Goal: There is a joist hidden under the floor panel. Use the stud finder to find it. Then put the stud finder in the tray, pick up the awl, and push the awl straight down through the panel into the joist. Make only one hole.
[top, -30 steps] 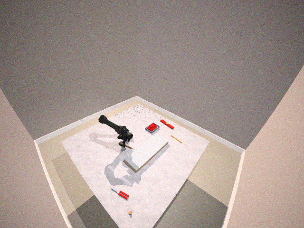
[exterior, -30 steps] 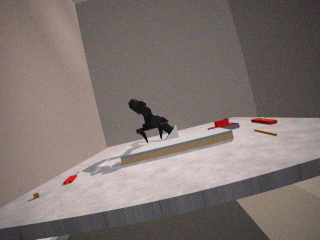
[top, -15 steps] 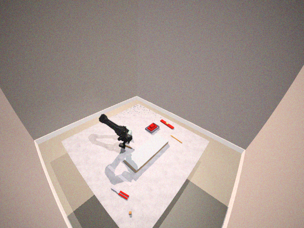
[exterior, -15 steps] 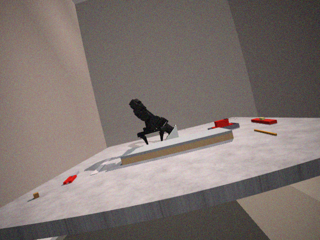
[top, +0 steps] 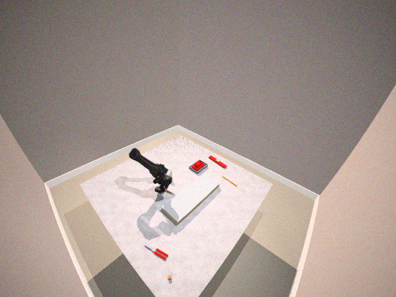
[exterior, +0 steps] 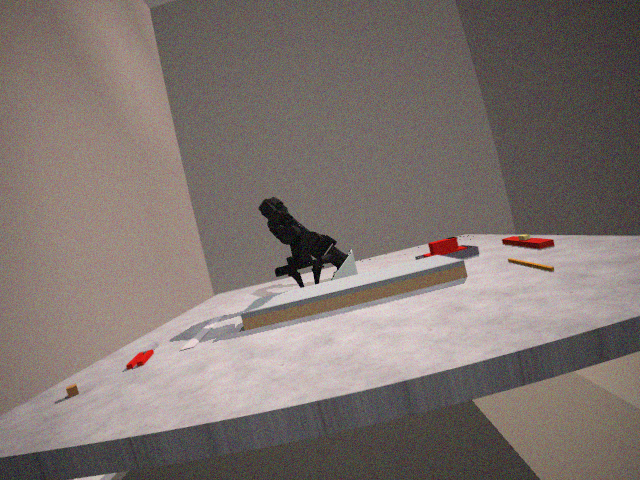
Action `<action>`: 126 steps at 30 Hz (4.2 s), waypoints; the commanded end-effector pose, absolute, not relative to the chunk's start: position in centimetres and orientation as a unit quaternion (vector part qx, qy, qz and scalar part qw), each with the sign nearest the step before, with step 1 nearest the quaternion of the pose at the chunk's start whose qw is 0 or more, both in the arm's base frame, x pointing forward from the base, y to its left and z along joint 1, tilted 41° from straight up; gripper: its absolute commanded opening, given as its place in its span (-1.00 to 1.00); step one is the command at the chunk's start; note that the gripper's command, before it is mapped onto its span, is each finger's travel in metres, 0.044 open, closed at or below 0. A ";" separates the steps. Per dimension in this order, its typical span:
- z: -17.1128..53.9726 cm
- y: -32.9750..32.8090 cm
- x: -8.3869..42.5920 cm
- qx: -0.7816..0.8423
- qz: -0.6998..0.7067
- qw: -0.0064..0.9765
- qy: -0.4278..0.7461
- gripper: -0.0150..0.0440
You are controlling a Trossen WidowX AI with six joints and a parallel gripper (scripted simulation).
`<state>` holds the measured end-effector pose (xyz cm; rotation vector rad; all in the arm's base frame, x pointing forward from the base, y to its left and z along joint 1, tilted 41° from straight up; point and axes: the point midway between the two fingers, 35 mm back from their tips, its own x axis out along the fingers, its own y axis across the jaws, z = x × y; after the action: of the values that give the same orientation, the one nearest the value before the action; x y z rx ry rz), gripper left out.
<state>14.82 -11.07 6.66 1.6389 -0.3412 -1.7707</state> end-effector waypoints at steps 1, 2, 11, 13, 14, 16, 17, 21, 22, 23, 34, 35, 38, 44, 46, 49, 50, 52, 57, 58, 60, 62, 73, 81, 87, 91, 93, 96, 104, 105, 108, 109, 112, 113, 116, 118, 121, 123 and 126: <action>6.7 -11.1 14.9 0.632 -0.681 0.346 -0.130 -0.16; 6.7 -11.1 14.9 0.632 -0.681 0.346 -0.130 -0.25; 6.8 -10.9 14.9 0.632 -0.681 0.346 -0.130 -0.49; 7.1 -10.7 14.9 0.632 -0.681 0.345 -0.130 -0.49; 7.3 -10.5 15.0 0.632 -0.681 0.345 -0.129 -0.49; 7.7 -10.0 15.1 0.633 -0.682 0.345 -0.128 -0.49; 8.0 -9.8 15.1 0.633 -0.682 0.344 -0.128 -0.49; 9.1 -8.8 15.1 0.633 -0.682 0.344 -0.128 -0.49; 9.4 -8.6 15.1 0.633 -0.682 0.344 -0.128 -0.49; 9.6 -8.3 15.1 0.632 -0.682 0.344 -0.128 -0.49; 10.4 -7.1 15.3 0.624 -0.685 0.371 -0.068 -0.49; 10.4 -7.0 15.4 0.622 -0.685 0.377 -0.054 -0.49; 10.3 -6.7 15.6 0.616 -0.682 0.395 -0.012 -0.49; 10.1 -6.0 16.1 0.602 -0.667 0.433 0.071 -0.49; 10.1 -5.7 16.3 0.597 -0.660 0.446 0.098 -0.49; 10.1 -5.4 16.6 0.588 -0.646 0.466 0.137 -0.49; 10.1 -5.2 16.7 0.586 -0.641 0.473 0.150 -0.49; 10.1 -5.0 16.9 0.579 -0.630 0.487 0.176 -0.49; 10.2 -4.4 17.4 0.562 -0.596 0.522 0.236 -0.49; 10.3 -4.3 17.5 0.558 -0.588 0.530 0.248 -0.49; 10.3 -4.0 17.7 0.550 -0.572 0.544 0.271 -0.49; 10.4 -3.8 17.9 0.542 -0.555 0.559 0.292 -0.49; 11.1 -2.4 19.1 0.485 -0.444 0.641 0.395 -0.49; 11.8 -1.4 20.0 0.432 -0.349 0.701 0.448 -0.49; 12.5 -0.7 20.7 0.384 -0.272 0.744 0.474 -0.49; 13.0 -0.2 21.1 0.349 -0.219 0.771 0.485 -0.49; 13.3 0.0 21.3 0.330 -0.193 0.784 0.489 -0.49; 13.7 0.4 21.6 0.300 -0.152 0.803 0.492 -0.49; 15.0 1.3 22.3 0.214 -0.046 0.847 0.484 -0.49; 15.2 1.4 22.4 0.202 -0.033 0.852 0.482 -0.49; 15.7 1.7 22.6 0.167 0.005 0.865 0.472 -0.49; 15.9 1.8 22.7 0.155 0.018 0.870 0.469 -0.49; 16.4 2.1 22.9 0.117 0.055 0.881 0.455 -0.49; 16.6 2.3 22.9 0.104 0.067 0.884 0.450 -0.49; 17.2 2.6 23.1 0.065 0.103 0.893 0.434 -0.49; 17.6 2.8 23.2 0.039 0.126 0.897 0.421 -0.49; 18.2 3.1 23.4 -0.002 0.159 0.903 0.400 -0.49; 18.6 3.3 23.5 -0.030 0.180 0.905 0.384 -0.49; 19.2 3.6 23.6 -0.072 0.210 0.906 0.359 -0.49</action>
<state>23.45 3.14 18.12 -0.0651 0.8118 0.3667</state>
